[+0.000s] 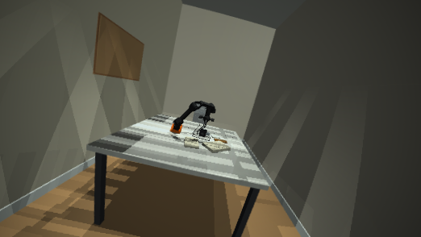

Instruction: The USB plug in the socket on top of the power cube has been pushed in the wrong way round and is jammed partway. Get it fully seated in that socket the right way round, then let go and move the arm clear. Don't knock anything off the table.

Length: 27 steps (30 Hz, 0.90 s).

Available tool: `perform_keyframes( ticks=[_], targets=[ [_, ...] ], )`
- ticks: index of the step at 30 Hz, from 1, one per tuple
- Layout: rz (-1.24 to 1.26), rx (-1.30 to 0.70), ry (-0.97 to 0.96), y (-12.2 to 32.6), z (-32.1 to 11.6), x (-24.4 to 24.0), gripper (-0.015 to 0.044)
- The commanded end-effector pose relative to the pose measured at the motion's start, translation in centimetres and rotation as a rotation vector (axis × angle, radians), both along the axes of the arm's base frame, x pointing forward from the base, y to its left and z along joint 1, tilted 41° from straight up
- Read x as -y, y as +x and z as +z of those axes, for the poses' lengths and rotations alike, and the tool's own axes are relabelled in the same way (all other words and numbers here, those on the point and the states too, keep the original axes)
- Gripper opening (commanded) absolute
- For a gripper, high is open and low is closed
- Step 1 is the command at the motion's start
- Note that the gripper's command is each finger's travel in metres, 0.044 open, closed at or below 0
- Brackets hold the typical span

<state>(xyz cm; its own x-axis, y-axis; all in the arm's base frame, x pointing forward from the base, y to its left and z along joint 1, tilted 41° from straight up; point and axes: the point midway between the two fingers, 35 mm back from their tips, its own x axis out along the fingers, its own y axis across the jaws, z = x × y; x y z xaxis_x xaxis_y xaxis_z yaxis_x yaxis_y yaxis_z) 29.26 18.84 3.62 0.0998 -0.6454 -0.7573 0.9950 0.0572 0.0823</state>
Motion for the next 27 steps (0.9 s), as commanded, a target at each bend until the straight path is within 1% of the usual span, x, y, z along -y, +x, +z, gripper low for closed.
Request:
perform_keyframes(
  ticks=[1, 27],
  targets=[
    [-0.023, 0.019, 0.003, -0.02, -0.02, 0.00, 0.0000],
    [-0.016, 0.015, 0.016, 0.03, -0.20, 0.04, 0.0000]
  ],
)
